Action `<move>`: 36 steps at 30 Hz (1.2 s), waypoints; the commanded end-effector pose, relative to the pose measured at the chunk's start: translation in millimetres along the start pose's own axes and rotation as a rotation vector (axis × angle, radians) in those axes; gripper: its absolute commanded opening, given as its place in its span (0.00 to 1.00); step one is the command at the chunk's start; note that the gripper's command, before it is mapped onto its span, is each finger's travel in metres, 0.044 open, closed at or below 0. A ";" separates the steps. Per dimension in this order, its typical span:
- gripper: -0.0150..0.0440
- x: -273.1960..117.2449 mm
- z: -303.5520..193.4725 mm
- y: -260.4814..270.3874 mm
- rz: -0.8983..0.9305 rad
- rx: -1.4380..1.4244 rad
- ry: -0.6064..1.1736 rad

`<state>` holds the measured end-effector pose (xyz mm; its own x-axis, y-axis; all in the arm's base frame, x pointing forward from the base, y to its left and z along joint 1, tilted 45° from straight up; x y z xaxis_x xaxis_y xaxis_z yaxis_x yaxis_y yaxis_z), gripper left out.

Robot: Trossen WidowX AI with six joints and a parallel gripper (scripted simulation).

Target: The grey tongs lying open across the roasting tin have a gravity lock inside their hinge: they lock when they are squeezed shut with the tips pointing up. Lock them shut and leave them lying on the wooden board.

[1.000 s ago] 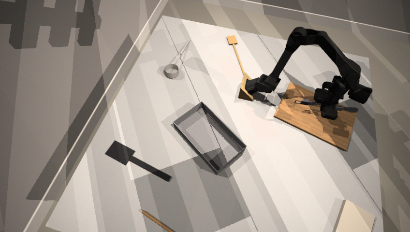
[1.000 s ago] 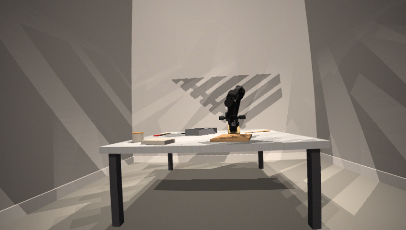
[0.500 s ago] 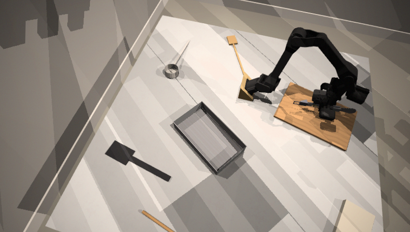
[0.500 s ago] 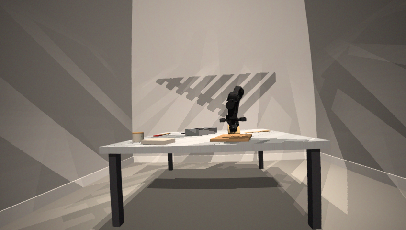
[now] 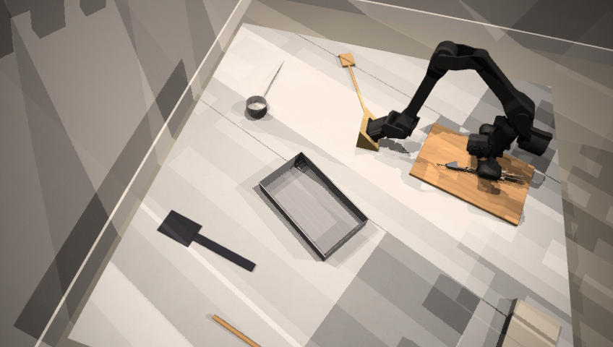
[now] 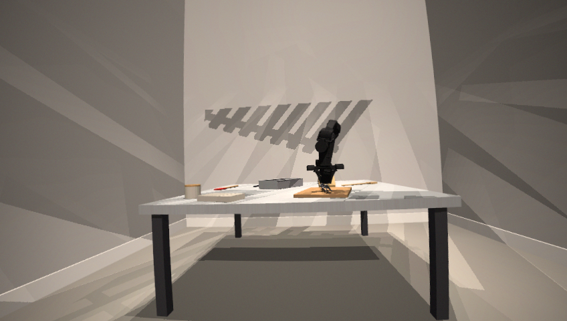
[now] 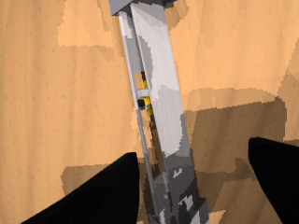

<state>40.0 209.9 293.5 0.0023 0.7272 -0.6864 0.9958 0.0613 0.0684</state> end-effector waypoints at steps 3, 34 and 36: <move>0.89 -0.1 -0.1 0.0 0.000 0.000 0.000; 1.00 -133.1 142.8 -55.7 0.060 0.045 0.160; 1.00 -151.2 145.0 -57.1 0.070 0.038 0.253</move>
<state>-3.1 15.0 276.6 0.0466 0.8234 -0.5655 0.9975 -0.0077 0.0708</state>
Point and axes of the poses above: the point midway between the two fingers, 35 mm back from their tips, its own x axis out along the fingers, its own y axis across the jaws, z = x × y, the point moved 2 cm from there along -x, back along the fingers, and after that the axes turned 6 degrees about -x, right-handed, at the moved point
